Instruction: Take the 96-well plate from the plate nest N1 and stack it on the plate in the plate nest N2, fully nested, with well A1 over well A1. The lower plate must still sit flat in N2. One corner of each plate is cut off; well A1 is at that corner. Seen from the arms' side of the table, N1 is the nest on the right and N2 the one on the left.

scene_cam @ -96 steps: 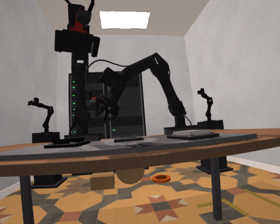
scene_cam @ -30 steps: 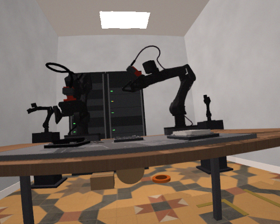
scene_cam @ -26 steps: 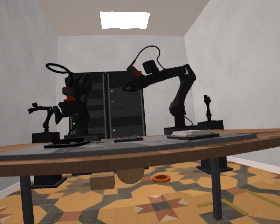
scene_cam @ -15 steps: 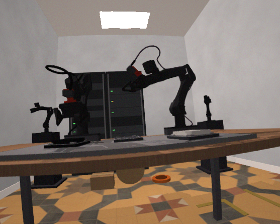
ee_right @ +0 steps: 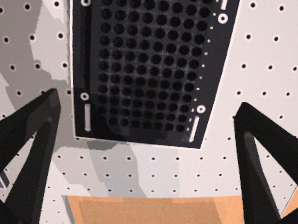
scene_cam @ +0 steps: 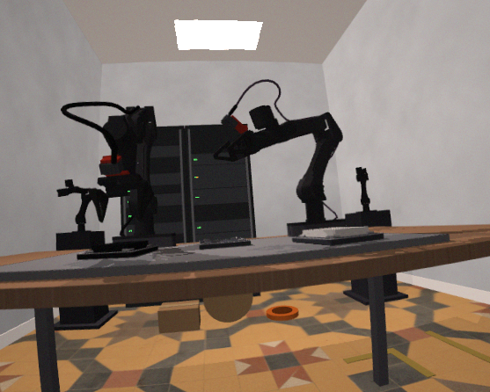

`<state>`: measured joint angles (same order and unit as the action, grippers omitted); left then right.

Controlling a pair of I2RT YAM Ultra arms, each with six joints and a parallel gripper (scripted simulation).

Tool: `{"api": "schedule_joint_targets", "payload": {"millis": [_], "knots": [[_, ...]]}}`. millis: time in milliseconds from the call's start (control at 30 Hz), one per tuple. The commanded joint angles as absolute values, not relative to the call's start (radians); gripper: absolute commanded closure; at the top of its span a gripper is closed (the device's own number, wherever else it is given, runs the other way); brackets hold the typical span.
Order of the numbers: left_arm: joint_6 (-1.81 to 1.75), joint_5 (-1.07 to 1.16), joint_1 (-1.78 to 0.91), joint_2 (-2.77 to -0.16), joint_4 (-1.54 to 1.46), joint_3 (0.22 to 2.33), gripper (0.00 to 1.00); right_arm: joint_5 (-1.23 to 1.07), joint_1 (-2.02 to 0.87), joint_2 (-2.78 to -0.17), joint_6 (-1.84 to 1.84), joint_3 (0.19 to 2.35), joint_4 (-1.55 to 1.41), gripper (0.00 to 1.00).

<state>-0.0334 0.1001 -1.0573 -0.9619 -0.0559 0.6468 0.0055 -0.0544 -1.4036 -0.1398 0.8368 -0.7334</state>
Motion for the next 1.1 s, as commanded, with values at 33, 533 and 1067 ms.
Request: {"api": "schedule_joint_targets", "payload": {"millis": [33, 533, 1067], "knots": [[-0.043, 0.099, -1.058, -0.938, -0.036, 0.65, 0.0, -0.004, -0.061, -1.539, -0.166, 0.989, -0.933, 0.0], [-0.043, 0.099, -1.058, -0.938, -0.036, 0.65, 0.0, -0.005, -0.055, -1.685, -0.168, 1.105, -0.989, 0.0], [-0.043, 0.099, -1.058, -0.938, -0.036, 0.65, 0.0, -0.005, -0.059, -1.717, -0.169, 1.044, -0.895, 0.0]]}}
